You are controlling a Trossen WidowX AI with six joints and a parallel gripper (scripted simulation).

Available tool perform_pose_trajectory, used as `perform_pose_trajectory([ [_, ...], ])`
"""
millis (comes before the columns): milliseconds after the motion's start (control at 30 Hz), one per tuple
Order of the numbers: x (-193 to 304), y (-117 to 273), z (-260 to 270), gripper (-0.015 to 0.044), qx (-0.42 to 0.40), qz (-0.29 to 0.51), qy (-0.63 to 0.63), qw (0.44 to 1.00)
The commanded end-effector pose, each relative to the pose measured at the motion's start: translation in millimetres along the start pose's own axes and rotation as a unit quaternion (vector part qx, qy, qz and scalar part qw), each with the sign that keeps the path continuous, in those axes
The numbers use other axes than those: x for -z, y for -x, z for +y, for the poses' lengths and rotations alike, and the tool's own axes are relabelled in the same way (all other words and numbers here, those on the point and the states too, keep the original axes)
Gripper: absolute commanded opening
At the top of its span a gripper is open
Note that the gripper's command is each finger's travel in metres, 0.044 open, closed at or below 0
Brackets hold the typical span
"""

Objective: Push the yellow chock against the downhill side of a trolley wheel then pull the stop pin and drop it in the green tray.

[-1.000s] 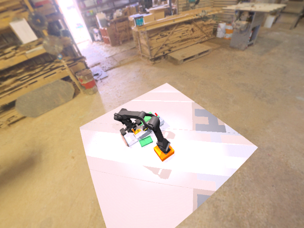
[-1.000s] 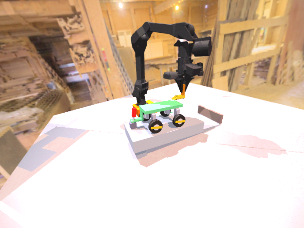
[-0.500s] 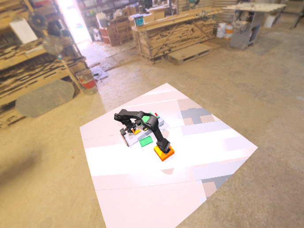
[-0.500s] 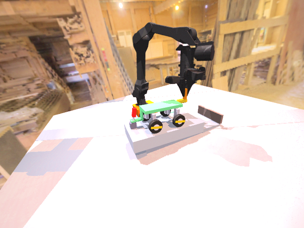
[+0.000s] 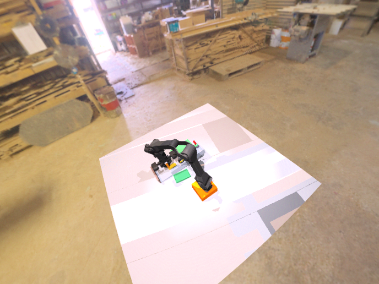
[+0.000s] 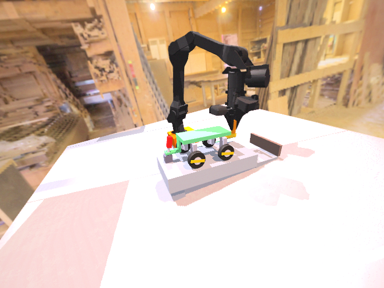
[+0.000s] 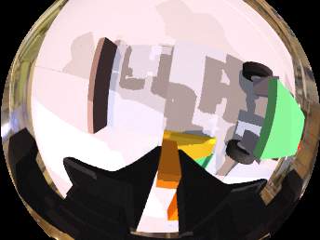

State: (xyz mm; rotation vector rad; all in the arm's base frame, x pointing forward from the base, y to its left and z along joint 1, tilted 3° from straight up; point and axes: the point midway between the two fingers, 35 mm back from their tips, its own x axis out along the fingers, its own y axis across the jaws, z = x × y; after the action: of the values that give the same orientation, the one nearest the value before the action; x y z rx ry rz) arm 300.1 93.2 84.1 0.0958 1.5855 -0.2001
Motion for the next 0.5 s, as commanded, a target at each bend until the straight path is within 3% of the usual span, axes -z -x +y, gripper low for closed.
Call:
perform_pose_trajectory([
  [0,0.7,-12.0,-2.0,0.0,0.006,0.004,0.003,1.0],
  [467,1.0,-18.6,-8.7,0.0,0.006,0.004,0.003,1.0],
])
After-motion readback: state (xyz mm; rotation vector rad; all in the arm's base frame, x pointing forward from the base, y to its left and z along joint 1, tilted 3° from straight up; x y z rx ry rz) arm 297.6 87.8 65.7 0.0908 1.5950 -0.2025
